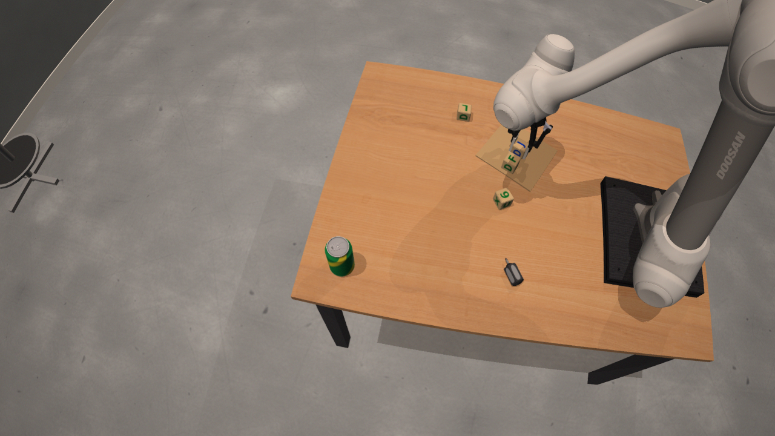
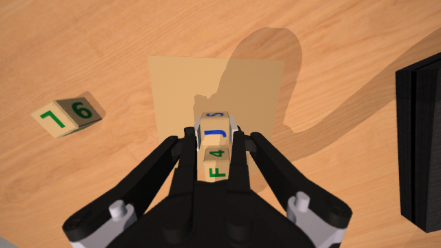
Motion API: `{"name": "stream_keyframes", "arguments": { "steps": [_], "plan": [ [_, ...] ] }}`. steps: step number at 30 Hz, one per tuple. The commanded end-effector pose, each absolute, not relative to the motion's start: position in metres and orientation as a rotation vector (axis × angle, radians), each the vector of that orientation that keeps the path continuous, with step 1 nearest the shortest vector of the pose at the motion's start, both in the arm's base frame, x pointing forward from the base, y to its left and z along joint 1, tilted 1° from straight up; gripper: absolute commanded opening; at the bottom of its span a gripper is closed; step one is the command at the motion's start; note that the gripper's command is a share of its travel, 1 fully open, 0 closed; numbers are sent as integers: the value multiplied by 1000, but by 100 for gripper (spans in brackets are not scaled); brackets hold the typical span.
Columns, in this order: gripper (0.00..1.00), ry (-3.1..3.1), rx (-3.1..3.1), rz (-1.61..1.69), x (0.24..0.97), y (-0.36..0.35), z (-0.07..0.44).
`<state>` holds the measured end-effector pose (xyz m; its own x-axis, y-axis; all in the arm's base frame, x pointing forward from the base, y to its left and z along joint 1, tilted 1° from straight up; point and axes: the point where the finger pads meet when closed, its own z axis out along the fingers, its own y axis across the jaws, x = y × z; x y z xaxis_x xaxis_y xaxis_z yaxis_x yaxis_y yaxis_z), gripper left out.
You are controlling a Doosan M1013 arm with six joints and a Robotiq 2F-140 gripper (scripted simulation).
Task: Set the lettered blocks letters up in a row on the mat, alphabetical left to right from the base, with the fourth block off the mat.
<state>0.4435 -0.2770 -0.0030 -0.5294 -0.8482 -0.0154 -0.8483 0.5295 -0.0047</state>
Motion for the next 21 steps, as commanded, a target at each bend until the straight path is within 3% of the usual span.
{"name": "stream_keyframes", "arguments": {
  "steps": [1,17,21],
  "plan": [
    [31,2733,-1516,4,444,-277,-2],
    [31,2733,-1516,4,444,-277,-2],
    [36,2733,-1516,4,444,-277,-2]
  ]
}}
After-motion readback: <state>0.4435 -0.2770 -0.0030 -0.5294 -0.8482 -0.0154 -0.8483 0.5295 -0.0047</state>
